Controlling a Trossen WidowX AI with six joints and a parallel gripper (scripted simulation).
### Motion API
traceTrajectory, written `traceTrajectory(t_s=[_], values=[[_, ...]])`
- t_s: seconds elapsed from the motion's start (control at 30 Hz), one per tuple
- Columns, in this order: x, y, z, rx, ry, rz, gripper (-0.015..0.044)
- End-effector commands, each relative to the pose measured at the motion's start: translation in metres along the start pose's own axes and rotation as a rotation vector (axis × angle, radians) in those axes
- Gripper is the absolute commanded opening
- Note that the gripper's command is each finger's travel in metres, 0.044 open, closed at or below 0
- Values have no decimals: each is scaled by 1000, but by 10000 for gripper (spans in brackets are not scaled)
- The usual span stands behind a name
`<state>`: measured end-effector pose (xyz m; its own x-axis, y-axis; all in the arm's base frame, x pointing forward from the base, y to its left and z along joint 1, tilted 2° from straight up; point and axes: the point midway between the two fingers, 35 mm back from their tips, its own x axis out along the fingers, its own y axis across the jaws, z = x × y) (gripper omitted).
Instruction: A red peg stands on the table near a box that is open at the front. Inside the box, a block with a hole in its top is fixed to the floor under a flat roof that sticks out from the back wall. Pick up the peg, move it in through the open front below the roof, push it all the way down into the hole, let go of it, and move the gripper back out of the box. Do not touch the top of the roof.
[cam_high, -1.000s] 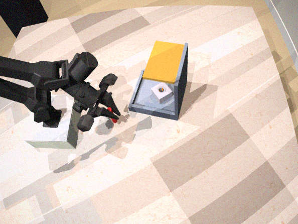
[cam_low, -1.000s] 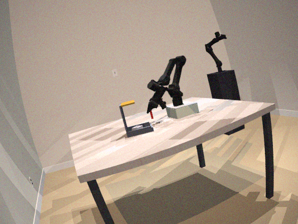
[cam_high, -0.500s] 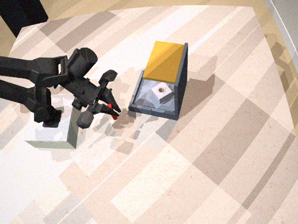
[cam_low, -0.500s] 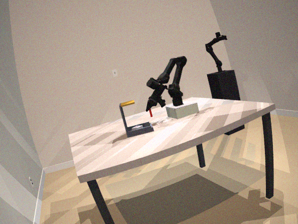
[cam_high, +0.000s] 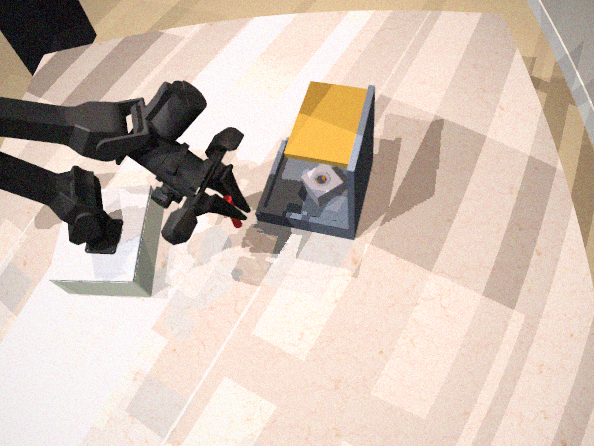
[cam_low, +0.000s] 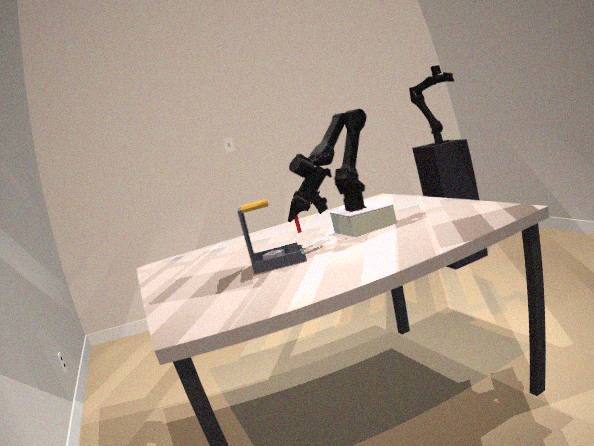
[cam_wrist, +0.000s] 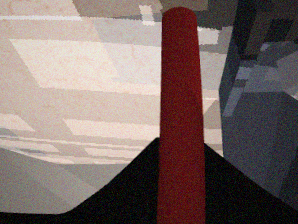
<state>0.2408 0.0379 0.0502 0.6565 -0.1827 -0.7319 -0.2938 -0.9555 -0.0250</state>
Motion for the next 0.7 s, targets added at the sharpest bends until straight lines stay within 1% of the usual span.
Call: traceTrajectory(t_s=[0.0, 0.67], values=[[1, -7, -3, 2, 0, 2, 0], [5, -38, -12, 0, -2, -3, 0]])
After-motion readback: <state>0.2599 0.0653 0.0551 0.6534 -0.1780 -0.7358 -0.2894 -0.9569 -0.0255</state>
